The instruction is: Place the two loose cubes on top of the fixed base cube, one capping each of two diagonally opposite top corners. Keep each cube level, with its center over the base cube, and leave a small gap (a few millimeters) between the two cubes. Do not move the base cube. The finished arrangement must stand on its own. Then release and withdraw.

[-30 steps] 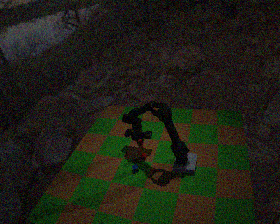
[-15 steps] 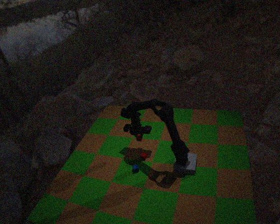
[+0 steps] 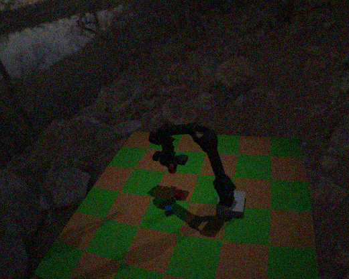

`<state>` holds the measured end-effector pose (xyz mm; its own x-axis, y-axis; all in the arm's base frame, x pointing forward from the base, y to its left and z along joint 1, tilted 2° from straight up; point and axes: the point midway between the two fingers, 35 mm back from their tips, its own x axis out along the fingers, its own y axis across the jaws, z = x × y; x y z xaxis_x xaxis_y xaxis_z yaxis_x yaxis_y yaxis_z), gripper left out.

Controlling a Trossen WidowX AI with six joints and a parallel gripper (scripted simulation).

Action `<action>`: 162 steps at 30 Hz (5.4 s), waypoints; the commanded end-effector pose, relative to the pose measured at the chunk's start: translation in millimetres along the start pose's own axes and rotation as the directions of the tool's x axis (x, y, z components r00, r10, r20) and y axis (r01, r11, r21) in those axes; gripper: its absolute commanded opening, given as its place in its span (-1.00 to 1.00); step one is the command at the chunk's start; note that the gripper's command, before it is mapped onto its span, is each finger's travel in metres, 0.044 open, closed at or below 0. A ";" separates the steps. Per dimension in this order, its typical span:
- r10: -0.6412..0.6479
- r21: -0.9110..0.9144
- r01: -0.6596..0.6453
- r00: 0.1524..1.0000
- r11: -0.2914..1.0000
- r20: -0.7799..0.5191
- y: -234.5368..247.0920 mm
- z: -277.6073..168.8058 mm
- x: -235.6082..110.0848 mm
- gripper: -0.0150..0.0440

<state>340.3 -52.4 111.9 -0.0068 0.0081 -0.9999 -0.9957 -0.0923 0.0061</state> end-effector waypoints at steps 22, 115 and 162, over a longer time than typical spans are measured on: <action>-0.005 0.580 0.003 1.000 0.814 0.003 -4.1 76.2 14.2 -0.14; 0.000 0.993 -0.015 1.000 -0.113 0.016 28.5 196.9 68.7 -0.05; 0.003 0.880 -0.008 1.000 0.474 0.007 33.3 151.0 23.8 0.41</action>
<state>294.2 104.0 85.1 -0.0142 0.0166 -0.9998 -0.4526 0.8915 0.0213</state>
